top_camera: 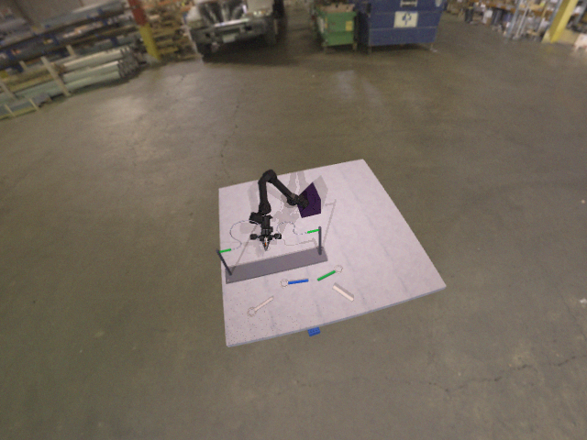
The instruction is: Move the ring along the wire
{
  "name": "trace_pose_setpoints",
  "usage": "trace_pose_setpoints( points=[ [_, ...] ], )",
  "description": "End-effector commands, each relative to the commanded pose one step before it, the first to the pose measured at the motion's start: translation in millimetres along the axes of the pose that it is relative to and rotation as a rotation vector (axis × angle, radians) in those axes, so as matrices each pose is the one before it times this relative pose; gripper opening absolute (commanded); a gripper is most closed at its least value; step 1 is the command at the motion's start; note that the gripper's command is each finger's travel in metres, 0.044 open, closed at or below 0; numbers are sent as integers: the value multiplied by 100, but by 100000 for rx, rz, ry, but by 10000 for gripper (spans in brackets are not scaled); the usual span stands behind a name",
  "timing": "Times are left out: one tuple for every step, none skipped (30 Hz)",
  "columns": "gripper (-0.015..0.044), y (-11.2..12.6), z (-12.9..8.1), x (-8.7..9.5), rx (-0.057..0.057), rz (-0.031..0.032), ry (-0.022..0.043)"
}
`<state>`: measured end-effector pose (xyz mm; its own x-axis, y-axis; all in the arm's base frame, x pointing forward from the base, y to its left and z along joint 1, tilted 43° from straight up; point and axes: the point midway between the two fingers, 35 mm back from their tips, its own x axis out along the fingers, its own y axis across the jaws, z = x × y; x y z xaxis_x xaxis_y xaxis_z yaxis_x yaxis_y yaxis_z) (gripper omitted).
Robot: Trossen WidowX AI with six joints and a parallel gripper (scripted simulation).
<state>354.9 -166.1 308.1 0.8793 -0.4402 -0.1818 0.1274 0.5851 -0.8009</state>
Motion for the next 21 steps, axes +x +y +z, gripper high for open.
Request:
trace_pose_setpoints(
  points=[
    [-150,1150,-127,-186,4578,2644,1081],
    [-150,185,3,-24,640,377,77],
    [-150,170,2,-22,537,317,64],
    [-150,165,2,-21,501,296,59],
    [-150,164,1,-21,494,291,57],
    [-150,165,1,-20,493,291,57],
    [-150,155,0,-19,407,241,46],
    [-150,145,0,-17,339,201,37],
    [-150,141,0,-17,315,187,34],
    [-150,140,-1,-16,309,184,33],
    [-150,141,-1,-16,307,183,33],
    [-150,137,-1,-16,273,163,28],
    [-150,133,-2,-15,248,148,25],
    [-150,132,-2,-15,239,143,24],
    [-150,131,-2,-15,236,141,23],
    [-150,131,-2,-14,235,141,23],
    [-150,134,-2,-15,258,154,26],
    [-150,137,-3,-15,275,163,28],
    [-150,138,-3,-15,281,167,28],
    [-150,138,-3,-15,283,168,29],
    [-150,138,-3,-15,284,168,28]
  ],
)
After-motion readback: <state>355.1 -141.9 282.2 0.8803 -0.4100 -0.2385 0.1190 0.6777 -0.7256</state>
